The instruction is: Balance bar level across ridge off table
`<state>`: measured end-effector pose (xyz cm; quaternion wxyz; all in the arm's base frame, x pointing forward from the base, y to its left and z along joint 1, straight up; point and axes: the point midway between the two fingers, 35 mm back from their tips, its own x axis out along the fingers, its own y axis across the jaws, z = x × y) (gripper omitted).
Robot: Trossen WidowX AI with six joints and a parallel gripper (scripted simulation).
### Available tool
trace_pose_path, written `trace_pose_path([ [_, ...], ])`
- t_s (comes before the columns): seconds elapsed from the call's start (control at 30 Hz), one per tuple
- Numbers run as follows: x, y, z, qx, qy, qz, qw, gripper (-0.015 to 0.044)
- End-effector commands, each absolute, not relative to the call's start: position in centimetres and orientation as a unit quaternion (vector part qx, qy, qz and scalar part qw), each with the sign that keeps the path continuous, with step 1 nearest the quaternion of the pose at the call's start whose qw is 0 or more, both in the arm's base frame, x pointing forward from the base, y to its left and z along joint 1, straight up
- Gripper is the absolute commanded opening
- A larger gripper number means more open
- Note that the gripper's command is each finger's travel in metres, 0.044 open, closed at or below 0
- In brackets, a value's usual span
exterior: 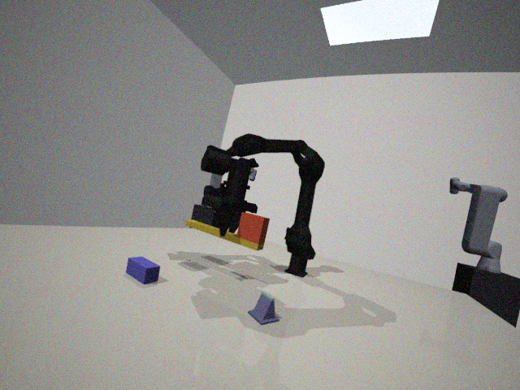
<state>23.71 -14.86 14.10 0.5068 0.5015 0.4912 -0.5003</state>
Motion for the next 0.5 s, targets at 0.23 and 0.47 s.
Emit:
trace_pose_path([
  [0.23, 25.4, -13.7, 14.4, 0.384, 0.585, -0.383, 0.603, 0.0000],
  [0.47, 26.5, -13.0, 14.5, 0.297, 0.632, -0.297, 0.651, 0.0000],
])
